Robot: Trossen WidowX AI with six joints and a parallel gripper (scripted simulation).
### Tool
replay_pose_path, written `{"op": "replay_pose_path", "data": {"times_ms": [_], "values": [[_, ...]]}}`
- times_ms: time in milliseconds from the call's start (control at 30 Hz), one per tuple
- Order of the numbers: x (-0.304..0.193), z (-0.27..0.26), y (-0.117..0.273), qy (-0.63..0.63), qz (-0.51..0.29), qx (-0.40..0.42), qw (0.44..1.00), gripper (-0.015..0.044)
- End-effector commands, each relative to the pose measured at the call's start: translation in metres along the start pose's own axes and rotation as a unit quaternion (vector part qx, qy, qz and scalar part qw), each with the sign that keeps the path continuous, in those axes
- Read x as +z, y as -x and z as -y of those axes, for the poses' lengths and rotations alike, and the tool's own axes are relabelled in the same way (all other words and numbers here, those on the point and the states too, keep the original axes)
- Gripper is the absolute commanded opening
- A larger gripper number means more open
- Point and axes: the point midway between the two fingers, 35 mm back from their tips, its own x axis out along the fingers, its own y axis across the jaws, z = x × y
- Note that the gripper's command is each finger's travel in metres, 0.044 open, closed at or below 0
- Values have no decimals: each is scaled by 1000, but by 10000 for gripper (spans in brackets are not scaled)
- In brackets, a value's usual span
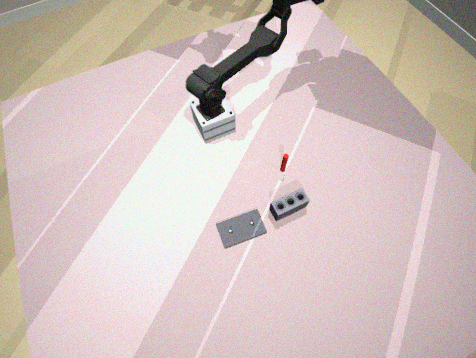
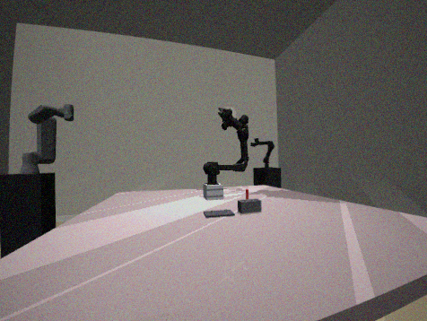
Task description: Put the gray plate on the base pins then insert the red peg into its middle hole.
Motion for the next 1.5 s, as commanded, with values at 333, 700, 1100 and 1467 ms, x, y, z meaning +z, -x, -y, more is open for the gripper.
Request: {"op": "replay_pose_path", "data": {"times_ms": [333,700,1100,1467], "values": [[54,95,-91,80,92,-206,971,440],[121,254,-111,221,124,-478,841,440],[172,394,-32,324,76,-704,627,440],[216,474,133,392,-24,-864,317,440]]}}
